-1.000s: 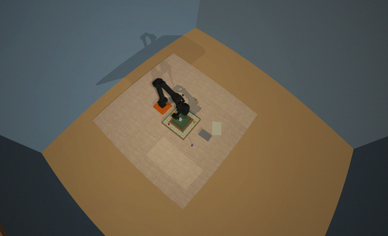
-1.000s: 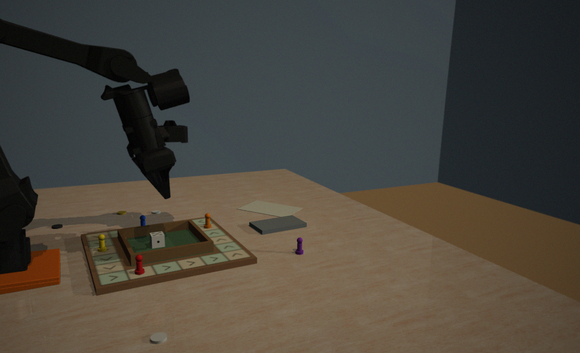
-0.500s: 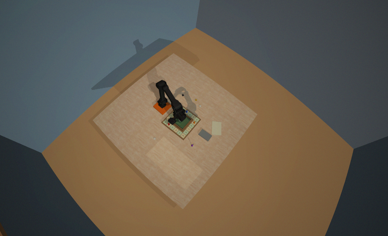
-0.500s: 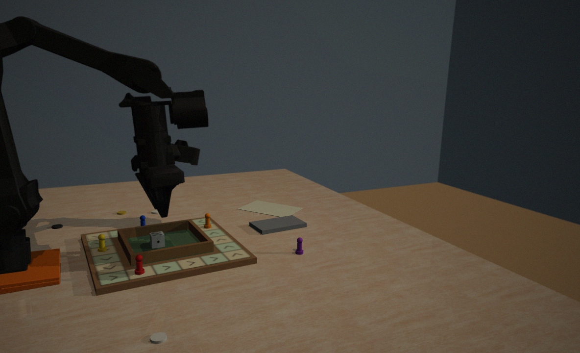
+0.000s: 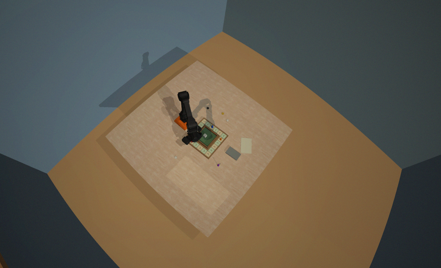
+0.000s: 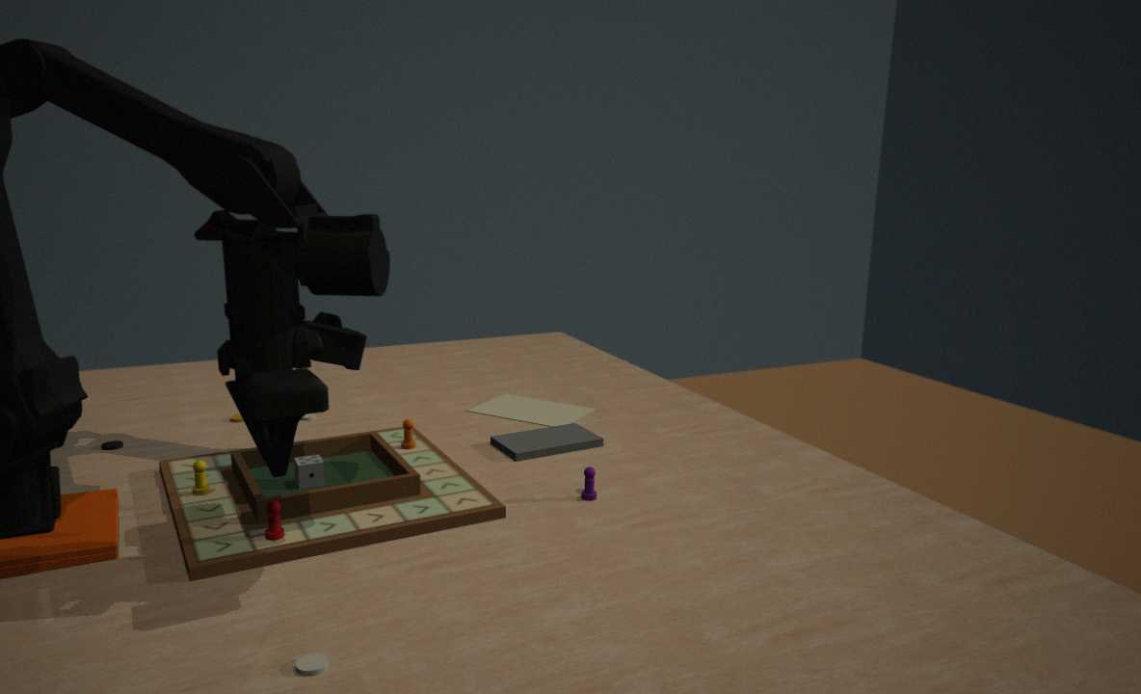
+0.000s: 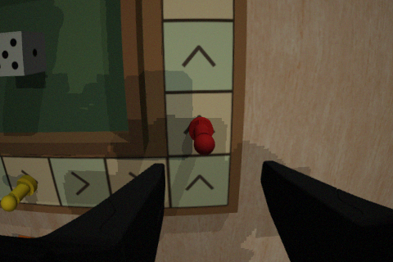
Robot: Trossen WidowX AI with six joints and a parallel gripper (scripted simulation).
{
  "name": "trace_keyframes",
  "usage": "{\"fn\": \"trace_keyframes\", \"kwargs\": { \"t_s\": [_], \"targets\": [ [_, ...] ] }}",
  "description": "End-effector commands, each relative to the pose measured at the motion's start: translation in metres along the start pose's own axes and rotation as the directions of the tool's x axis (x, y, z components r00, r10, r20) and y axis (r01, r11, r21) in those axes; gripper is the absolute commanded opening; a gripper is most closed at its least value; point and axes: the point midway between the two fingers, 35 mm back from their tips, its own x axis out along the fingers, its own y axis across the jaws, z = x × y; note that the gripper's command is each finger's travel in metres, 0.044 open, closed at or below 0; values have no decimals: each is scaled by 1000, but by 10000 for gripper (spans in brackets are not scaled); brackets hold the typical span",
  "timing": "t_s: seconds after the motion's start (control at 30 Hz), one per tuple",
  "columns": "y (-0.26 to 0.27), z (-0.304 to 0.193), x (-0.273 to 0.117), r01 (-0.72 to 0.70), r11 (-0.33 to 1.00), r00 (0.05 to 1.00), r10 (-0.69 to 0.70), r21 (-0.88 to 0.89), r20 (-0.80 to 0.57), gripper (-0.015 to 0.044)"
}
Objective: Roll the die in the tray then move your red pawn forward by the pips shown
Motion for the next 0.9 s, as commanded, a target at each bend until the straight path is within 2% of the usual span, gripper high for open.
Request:
{"fn": "trace_keyframes", "kwargs": {
  "t_s": [0.0, 0.87],
  "targets": [
    [1, -4, 14, -8, 1000, 1000, 8, -5, -7, 200],
    [1, -3, 49, -8, 1000, 1000, 8, -5, -7, 200]
  ]
}}
